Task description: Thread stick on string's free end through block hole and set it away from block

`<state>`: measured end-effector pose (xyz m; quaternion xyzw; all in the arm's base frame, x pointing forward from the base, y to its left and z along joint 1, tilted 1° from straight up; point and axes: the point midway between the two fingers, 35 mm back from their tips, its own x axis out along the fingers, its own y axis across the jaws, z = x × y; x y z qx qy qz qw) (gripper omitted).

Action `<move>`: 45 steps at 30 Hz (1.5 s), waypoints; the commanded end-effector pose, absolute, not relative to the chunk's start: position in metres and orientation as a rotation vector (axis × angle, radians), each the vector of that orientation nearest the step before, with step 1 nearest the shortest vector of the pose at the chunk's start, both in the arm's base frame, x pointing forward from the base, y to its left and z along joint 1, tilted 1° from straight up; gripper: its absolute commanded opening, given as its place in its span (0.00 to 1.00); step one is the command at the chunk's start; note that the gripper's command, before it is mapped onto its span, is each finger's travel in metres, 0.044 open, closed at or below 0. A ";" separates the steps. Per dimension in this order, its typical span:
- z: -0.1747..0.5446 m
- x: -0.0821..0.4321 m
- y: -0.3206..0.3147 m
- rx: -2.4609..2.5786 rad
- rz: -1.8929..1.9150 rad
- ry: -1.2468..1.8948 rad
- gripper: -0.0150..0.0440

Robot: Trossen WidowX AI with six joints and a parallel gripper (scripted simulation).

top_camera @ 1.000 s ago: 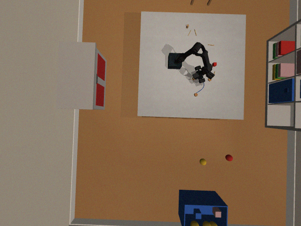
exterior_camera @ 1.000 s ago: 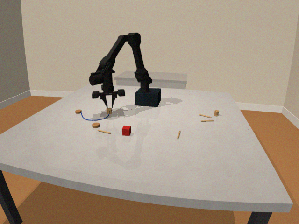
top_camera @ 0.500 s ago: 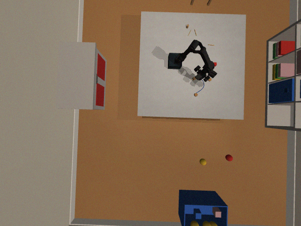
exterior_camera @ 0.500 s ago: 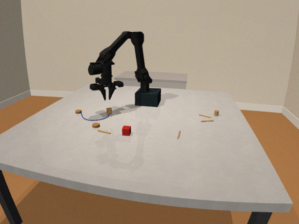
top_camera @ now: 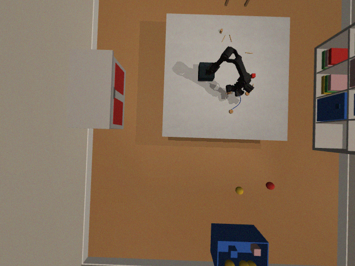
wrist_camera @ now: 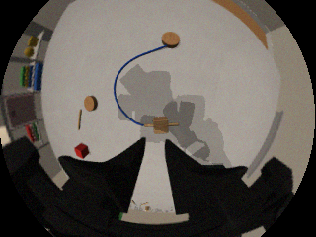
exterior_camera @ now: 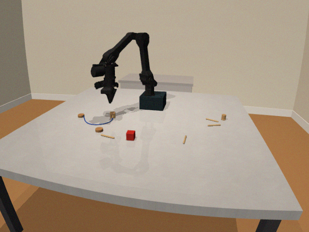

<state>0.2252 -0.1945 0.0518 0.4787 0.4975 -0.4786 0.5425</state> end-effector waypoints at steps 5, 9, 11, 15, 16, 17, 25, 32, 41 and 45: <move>0.049 0.201 -0.196 0.314 -0.364 1.511 0.46; 0.048 0.196 -0.197 0.116 -0.170 1.541 0.46; 0.048 0.193 -0.197 0.016 -0.072 1.549 0.46; 0.048 0.189 -0.197 -0.184 0.127 1.551 0.46; 0.048 0.189 -0.197 -0.225 0.167 1.549 0.46; 0.048 0.188 -0.197 -0.241 0.183 1.548 0.46; 0.047 0.188 -0.197 -0.247 0.189 1.548 0.46; 0.047 0.188 -0.197 -0.247 0.189 1.548 0.46; 0.035 0.189 -0.199 -0.247 0.189 1.548 0.46; 0.029 0.190 -0.200 -0.247 0.189 1.548 0.46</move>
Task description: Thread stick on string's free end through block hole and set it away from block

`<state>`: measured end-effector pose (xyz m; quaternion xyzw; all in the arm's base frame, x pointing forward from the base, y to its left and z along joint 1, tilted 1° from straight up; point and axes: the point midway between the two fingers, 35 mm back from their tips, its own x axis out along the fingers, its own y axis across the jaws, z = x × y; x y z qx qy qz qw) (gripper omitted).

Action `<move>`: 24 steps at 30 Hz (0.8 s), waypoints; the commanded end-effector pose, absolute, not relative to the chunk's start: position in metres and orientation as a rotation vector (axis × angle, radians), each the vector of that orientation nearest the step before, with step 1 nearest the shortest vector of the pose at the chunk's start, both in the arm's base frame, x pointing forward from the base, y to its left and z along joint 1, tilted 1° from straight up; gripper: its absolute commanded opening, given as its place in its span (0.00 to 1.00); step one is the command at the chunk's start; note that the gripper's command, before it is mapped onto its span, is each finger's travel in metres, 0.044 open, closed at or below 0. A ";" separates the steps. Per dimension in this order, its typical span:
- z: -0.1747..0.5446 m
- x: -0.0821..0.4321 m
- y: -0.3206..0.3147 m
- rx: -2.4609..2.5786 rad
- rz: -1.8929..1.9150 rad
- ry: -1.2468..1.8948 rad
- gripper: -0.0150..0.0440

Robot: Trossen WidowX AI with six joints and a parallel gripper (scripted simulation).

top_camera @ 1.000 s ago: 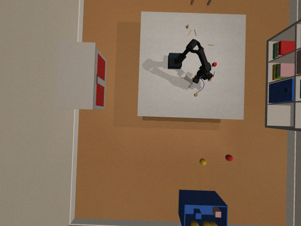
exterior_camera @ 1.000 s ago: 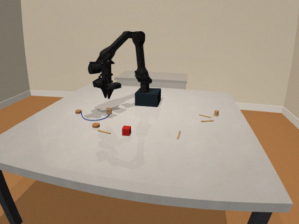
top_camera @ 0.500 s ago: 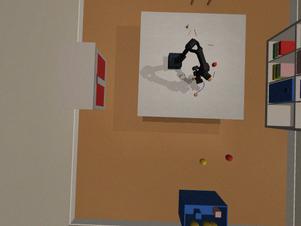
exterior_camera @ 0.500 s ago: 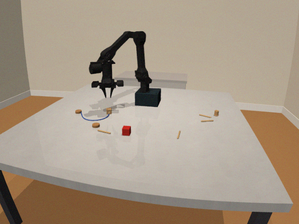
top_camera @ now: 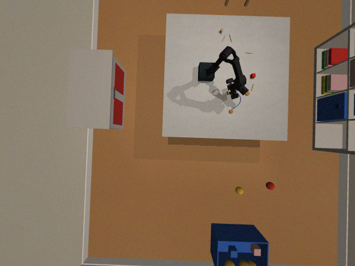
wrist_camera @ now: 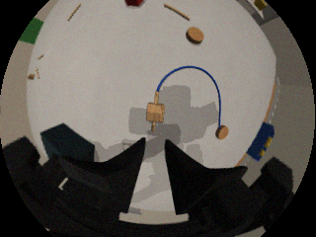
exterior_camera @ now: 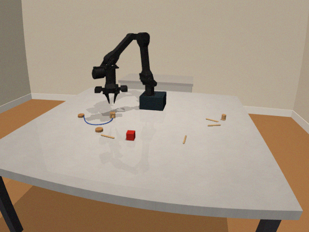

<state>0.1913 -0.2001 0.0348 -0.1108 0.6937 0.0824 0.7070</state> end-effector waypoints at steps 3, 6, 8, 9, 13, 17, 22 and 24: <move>0.024 0.190 -0.200 -0.247 0.189 1.548 0.46; 0.019 0.190 -0.200 -0.247 0.189 1.548 0.46; 0.016 0.191 -0.201 -0.247 0.189 1.548 0.46; 0.014 0.191 -0.201 -0.247 0.189 1.548 0.46; 0.007 0.191 -0.201 -0.247 0.189 1.548 0.46; 0.000 0.191 -0.201 -0.246 0.189 1.548 0.46; -0.008 0.191 -0.201 -0.246 0.189 1.548 0.46; -0.011 0.191 -0.201 -0.246 0.189 1.548 0.46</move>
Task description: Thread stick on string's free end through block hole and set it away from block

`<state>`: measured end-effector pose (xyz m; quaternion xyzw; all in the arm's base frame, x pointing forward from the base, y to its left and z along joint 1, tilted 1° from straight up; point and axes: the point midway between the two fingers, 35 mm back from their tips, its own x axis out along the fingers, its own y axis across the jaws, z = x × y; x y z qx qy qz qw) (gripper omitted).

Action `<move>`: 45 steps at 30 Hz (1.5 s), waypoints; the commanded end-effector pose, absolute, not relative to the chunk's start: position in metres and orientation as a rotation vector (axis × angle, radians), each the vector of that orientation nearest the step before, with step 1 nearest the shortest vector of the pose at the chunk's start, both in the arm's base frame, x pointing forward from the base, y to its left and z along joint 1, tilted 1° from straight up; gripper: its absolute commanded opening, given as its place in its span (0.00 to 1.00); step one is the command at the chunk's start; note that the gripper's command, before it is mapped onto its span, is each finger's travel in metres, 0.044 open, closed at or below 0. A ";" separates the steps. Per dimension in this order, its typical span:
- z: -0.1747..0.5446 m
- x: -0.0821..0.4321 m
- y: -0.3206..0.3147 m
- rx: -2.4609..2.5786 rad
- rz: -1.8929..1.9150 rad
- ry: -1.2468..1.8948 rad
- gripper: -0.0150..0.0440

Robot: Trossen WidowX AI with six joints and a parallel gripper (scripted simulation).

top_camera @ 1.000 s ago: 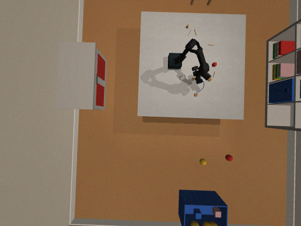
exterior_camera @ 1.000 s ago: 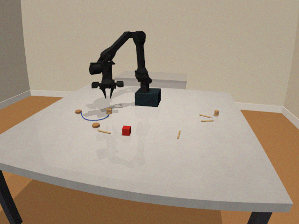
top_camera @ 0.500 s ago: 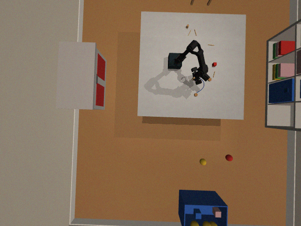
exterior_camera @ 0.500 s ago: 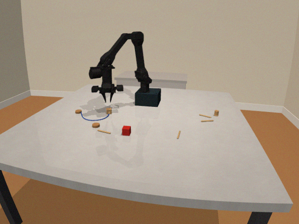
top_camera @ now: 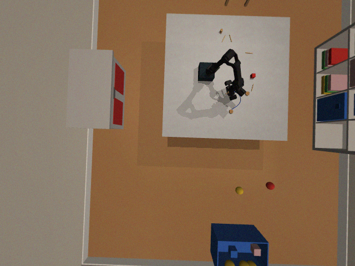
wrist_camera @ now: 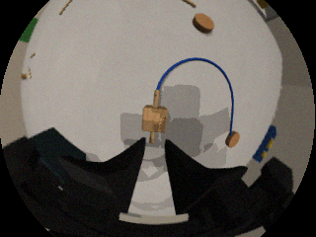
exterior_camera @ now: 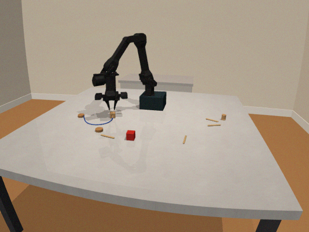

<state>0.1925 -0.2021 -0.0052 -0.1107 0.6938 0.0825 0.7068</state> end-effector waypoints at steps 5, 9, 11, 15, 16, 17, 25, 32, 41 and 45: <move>-0.019 0.190 -0.201 -0.246 0.189 1.548 0.46; -0.026 0.190 -0.200 -0.246 0.189 1.548 0.46; -0.029 0.189 -0.200 -0.246 0.189 1.548 0.46; -0.033 0.189 -0.200 -0.246 0.189 1.548 0.46; -0.033 0.189 -0.200 -0.246 0.189 1.548 0.46; -0.033 0.189 -0.200 -0.246 0.189 1.548 0.46; -0.032 0.190 -0.200 -0.243 0.187 1.545 0.25; -0.032 0.190 -0.200 -0.243 0.187 1.545 0.25; -0.035 0.188 -0.202 -0.242 0.209 1.429 0.25; -0.035 0.187 -0.202 -0.243 0.209 1.429 0.25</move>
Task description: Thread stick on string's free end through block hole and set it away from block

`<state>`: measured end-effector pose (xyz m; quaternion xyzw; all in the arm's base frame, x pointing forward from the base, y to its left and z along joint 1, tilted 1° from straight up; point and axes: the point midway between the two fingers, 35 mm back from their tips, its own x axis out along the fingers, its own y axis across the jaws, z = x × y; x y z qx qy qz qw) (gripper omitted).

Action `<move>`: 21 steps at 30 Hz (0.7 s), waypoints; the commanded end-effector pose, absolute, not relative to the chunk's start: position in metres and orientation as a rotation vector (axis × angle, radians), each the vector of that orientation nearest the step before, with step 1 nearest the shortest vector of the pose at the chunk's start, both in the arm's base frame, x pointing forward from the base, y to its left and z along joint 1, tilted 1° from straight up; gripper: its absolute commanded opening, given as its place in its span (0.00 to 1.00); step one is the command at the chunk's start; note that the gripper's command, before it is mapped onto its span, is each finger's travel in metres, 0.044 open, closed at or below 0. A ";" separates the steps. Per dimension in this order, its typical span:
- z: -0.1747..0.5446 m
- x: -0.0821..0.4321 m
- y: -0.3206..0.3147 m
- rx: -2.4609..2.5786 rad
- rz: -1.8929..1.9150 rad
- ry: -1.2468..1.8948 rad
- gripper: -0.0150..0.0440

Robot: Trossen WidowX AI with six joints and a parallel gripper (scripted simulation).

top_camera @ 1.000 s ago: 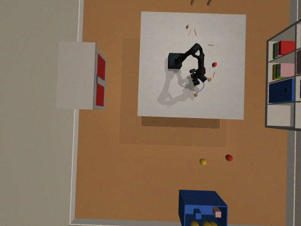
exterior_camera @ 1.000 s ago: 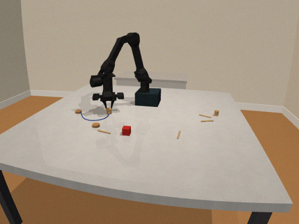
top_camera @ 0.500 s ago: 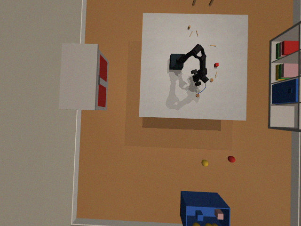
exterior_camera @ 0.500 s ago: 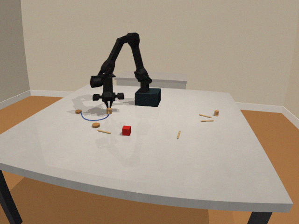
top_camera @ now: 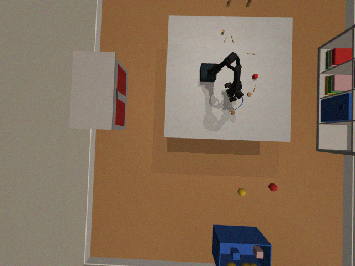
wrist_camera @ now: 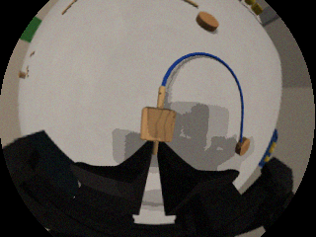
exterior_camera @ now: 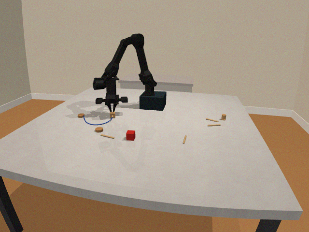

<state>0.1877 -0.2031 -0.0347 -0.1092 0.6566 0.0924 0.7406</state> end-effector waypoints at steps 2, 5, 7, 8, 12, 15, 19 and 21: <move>-0.035 0.187 -0.202 -0.243 0.208 1.429 0.25; -0.035 0.187 -0.202 -0.245 0.207 1.429 0.25; -0.035 0.187 -0.202 -0.246 0.206 1.429 0.25; -0.035 0.187 -0.202 -0.246 0.206 1.429 0.25; -0.035 0.184 -0.203 -0.246 0.206 1.430 0.25; -0.035 0.180 -0.204 -0.246 0.206 1.430 0.25; -0.035 0.174 -0.205 -0.247 0.204 1.431 0.25; -0.035 0.170 -0.205 -0.248 0.203 1.431 0.25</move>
